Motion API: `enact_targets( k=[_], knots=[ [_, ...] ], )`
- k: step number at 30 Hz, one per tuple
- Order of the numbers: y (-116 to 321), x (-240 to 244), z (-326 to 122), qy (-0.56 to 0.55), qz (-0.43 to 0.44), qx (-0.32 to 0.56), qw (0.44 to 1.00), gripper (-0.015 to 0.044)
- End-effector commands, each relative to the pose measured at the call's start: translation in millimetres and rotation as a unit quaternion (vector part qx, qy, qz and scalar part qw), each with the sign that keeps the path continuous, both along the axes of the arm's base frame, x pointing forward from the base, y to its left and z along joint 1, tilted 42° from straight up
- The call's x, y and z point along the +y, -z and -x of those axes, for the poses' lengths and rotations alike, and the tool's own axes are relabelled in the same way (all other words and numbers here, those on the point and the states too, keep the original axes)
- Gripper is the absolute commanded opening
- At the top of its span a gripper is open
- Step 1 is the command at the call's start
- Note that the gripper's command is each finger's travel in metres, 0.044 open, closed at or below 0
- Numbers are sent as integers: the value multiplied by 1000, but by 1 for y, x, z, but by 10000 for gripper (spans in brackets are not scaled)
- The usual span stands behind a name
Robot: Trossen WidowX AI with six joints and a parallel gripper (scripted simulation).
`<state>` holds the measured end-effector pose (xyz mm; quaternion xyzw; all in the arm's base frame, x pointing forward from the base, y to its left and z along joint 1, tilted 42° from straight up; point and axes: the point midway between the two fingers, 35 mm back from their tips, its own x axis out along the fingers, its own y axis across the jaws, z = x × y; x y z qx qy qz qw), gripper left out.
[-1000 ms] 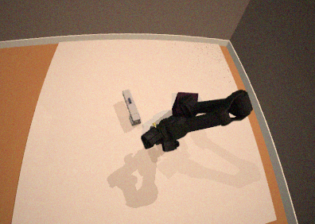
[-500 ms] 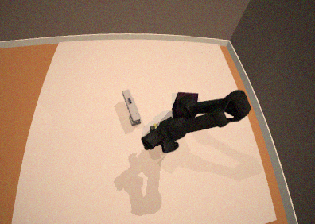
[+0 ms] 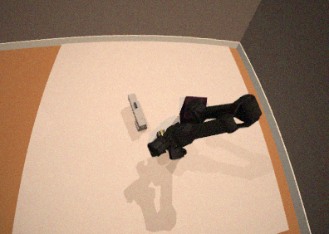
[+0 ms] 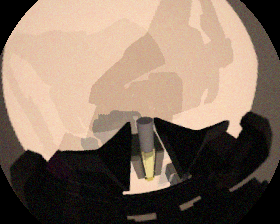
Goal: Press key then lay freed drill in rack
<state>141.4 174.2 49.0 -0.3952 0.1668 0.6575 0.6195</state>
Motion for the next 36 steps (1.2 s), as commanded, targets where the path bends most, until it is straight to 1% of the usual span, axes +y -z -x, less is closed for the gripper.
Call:
enact_targets(
  k=[1,8,30,32,36],
  knots=[
    [1,-1,1,1,3,2,1000,263],
    [1,-1,1,1,3,2,1000,440],
    [-59,-54,7,2,13,-1,1000,440],
    [-53,-56,-1,22,23,-10,999,440],
    [-65,-98,-30,120,73,-64,988,440]
  ],
)
